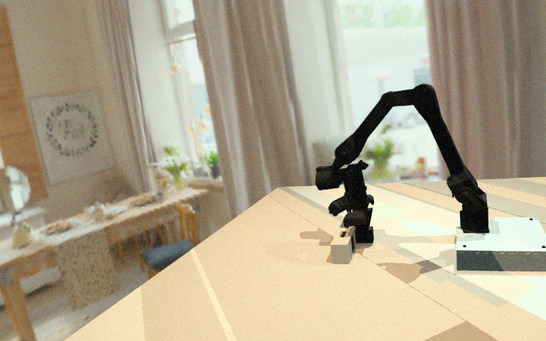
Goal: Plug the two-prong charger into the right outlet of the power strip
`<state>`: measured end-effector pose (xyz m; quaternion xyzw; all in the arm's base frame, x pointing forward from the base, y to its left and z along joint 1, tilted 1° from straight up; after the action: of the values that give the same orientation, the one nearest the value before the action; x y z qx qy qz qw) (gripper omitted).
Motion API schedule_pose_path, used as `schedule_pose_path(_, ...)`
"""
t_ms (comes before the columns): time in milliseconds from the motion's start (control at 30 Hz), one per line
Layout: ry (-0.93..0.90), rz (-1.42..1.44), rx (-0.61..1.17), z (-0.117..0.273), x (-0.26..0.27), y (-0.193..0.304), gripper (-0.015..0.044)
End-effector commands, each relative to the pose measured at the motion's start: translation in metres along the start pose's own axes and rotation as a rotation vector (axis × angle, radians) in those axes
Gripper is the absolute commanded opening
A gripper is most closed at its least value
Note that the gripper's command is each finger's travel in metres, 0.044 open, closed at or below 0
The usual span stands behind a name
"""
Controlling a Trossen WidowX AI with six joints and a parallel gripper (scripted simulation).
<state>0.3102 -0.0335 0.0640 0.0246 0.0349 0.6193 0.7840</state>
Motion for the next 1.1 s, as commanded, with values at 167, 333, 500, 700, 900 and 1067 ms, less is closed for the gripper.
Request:
schedule_pose_path(167,0.000,0.000,-0.002,-0.0001,0.0000,-0.0003,0.0420)
schedule_pose_path(333,-0.001,0.000,-0.004,-0.0001,-0.0002,0.0007,0.0440)
schedule_pose_path(500,-0.002,0.000,-0.008,-0.0003,-0.0006,0.0023,0.0440)
schedule_pose_path(700,-0.003,0.000,-0.012,-0.0004,-0.0011,0.0042,0.0440)
schedule_pose_path(900,-0.004,0.000,-0.016,-0.0006,-0.0016,0.0061,0.0440)
schedule_pose_path(1067,-0.005,0.000,-0.019,-0.0008,-0.0020,0.0076,0.0440)
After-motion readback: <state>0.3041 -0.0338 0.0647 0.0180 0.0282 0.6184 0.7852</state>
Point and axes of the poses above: the point midway between the two fingers, 35 mm back from their tips, its own z axis back along the fingers, its own x axis across the jaws, y = z × x, the point moved 6 cm from there along z, back along the fingers, and after that the axes turned 14 degrees about -z, right-handed, at the moved point
